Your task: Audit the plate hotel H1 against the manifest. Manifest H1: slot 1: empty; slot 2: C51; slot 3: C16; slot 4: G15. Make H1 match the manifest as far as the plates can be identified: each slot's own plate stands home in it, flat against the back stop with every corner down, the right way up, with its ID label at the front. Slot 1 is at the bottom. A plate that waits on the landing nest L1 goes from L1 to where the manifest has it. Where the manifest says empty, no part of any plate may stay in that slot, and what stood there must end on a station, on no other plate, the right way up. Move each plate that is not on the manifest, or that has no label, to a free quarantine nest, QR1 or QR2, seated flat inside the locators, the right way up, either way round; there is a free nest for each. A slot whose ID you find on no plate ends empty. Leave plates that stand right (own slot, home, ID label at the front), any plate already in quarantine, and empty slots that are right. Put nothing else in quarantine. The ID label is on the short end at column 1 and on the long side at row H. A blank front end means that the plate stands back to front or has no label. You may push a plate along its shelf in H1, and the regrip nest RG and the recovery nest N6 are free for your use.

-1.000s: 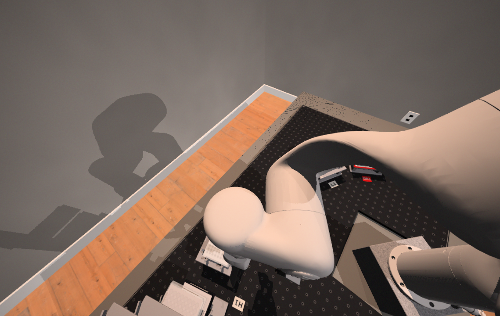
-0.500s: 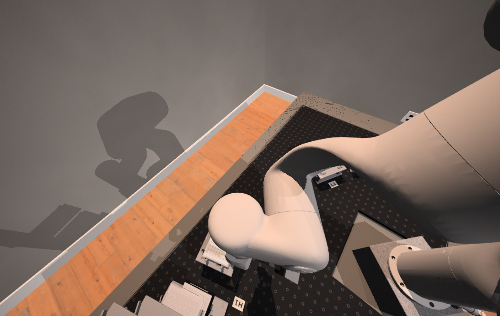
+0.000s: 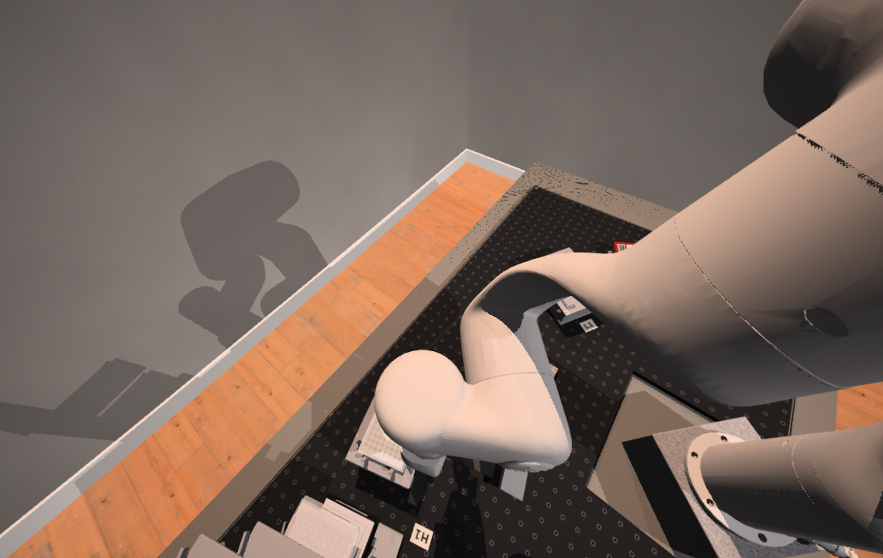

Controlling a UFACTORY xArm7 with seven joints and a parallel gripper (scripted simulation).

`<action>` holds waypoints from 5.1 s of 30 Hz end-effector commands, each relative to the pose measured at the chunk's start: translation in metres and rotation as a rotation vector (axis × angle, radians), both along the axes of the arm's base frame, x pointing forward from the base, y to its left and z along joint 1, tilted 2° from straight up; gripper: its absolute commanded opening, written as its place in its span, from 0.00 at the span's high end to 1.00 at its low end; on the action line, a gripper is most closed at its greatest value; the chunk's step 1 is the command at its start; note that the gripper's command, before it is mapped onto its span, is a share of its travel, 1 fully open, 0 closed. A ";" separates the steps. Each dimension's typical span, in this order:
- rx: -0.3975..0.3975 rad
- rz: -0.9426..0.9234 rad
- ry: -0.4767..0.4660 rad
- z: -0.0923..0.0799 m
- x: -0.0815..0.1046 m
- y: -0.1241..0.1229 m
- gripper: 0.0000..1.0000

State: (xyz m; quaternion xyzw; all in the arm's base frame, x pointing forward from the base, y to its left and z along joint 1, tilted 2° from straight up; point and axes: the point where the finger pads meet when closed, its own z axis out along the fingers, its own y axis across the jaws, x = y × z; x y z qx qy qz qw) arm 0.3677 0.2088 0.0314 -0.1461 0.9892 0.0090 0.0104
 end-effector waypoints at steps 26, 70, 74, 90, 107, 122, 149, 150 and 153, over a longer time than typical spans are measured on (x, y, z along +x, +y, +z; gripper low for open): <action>0.001 0.000 -0.004 -0.007 0.002 0.001 0.00; 0.001 0.000 -0.004 -0.007 0.002 0.001 0.00; 0.000 0.000 -0.004 -0.004 0.002 0.001 0.00; 0.000 0.000 -0.004 0.020 0.001 0.000 0.00; 0.000 0.000 -0.004 0.043 0.001 0.000 0.00; 0.000 0.000 -0.004 0.043 0.001 0.000 0.00; 0.001 0.000 -0.004 0.116 -0.001 -0.002 0.00; 0.001 0.000 -0.004 0.120 -0.001 -0.002 0.00; 0.001 0.000 -0.004 0.130 -0.001 -0.002 0.00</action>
